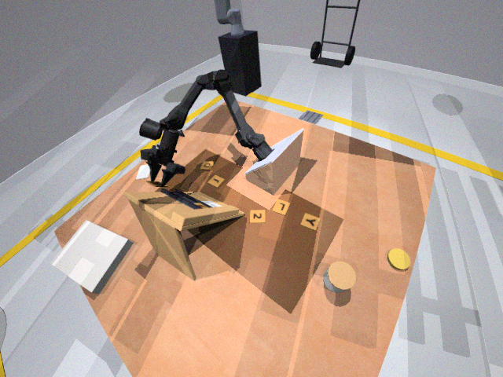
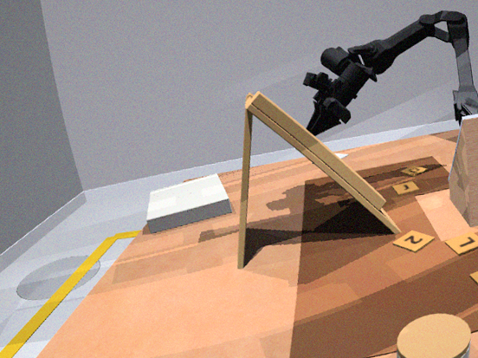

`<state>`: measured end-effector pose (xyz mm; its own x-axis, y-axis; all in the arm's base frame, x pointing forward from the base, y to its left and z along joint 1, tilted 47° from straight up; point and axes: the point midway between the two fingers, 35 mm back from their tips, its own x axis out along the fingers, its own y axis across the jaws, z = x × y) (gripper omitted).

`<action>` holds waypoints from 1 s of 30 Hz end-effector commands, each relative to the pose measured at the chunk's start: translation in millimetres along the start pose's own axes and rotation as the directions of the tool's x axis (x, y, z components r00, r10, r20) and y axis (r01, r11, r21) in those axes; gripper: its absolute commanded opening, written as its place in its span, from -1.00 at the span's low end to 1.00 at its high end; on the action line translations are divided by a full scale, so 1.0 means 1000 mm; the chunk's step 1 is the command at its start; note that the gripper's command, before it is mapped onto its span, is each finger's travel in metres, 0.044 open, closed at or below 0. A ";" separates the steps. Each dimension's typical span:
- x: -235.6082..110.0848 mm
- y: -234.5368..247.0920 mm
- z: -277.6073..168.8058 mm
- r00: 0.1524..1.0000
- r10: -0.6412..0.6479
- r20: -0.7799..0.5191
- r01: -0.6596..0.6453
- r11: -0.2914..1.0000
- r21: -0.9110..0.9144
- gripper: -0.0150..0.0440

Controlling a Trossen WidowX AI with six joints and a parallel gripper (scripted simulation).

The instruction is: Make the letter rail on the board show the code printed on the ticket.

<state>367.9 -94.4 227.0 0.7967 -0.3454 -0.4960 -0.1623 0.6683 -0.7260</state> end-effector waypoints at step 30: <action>0.000 0.018 -0.001 1.000 0.002 -0.003 -0.002 1.000 0.002 -0.49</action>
<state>365.6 -84.3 215.9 0.7963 -0.3449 -0.4970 -0.1629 0.6690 -0.7252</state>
